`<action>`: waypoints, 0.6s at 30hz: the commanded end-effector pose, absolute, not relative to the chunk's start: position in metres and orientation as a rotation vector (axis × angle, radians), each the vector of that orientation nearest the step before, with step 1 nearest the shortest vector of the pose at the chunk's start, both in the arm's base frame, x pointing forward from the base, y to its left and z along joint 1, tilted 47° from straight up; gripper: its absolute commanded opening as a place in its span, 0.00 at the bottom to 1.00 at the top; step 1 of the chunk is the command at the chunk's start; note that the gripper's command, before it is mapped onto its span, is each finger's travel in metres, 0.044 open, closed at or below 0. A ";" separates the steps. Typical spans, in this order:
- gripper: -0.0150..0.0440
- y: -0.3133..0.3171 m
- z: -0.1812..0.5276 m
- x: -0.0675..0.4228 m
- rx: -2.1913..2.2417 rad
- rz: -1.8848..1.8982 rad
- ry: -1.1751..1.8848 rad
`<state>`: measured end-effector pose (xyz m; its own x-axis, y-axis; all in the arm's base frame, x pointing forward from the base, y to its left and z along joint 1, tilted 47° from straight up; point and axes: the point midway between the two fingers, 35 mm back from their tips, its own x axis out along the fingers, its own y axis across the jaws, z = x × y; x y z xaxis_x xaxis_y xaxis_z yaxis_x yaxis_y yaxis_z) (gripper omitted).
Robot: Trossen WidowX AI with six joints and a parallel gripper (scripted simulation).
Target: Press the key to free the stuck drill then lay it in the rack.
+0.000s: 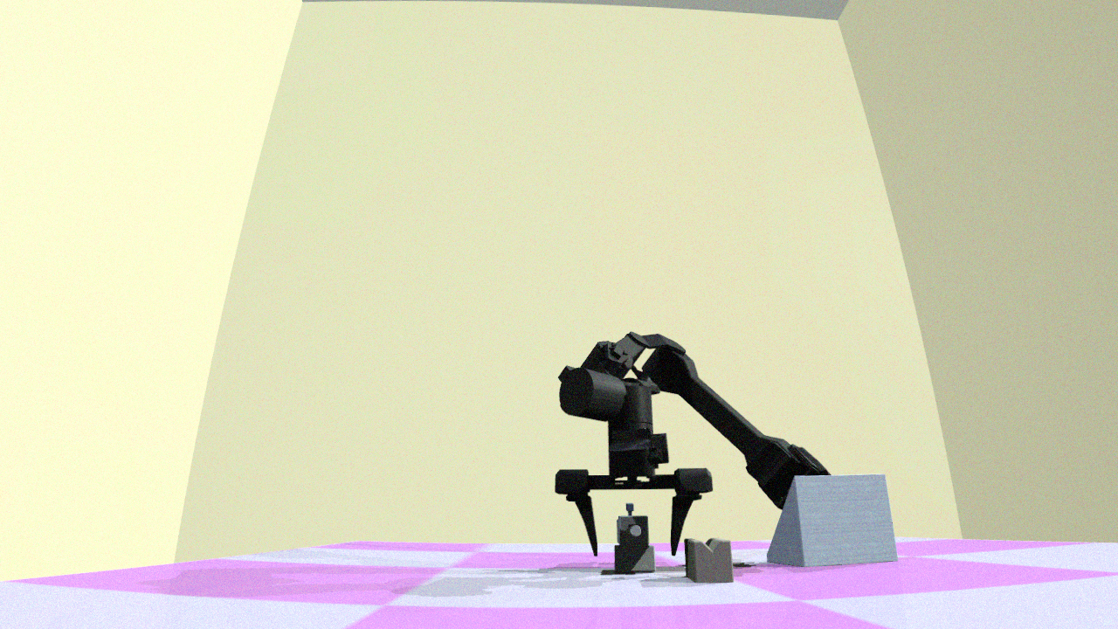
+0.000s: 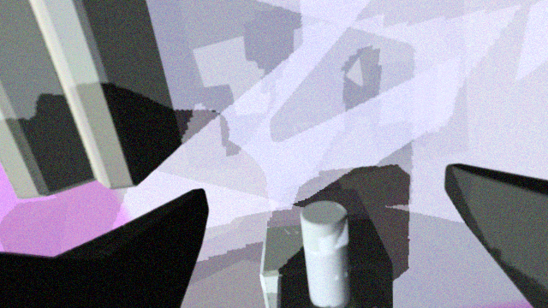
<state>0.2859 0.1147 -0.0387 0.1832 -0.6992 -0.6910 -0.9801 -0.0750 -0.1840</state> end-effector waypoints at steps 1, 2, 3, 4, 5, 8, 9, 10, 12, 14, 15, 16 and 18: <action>1.00 0.109 -0.041 0.285 -1.845 0.578 1.585; 1.00 0.109 -0.041 0.285 -1.845 0.578 1.585; 1.00 0.109 -0.041 0.285 -1.845 0.578 1.585; 1.00 0.109 -0.041 0.285 -1.845 0.578 1.585; 1.00 0.109 -0.041 0.285 -1.845 0.578 1.585; 0.87 0.112 -0.040 0.286 -1.838 0.576 1.579; 0.82 0.112 -0.040 0.286 -1.838 0.576 1.579; 0.78 0.112 -0.040 0.286 -1.838 0.576 1.579; 0.69 0.112 -0.040 0.286 -1.838 0.576 1.579; 0.60 0.112 -0.040 0.286 -1.838 0.576 1.579; 0.56 0.112 -0.040 0.286 -1.838 0.576 1.579; 0.51 0.112 -0.040 0.286 -1.838 0.576 1.579; 0.42 0.112 -0.040 0.286 -1.838 0.576 1.579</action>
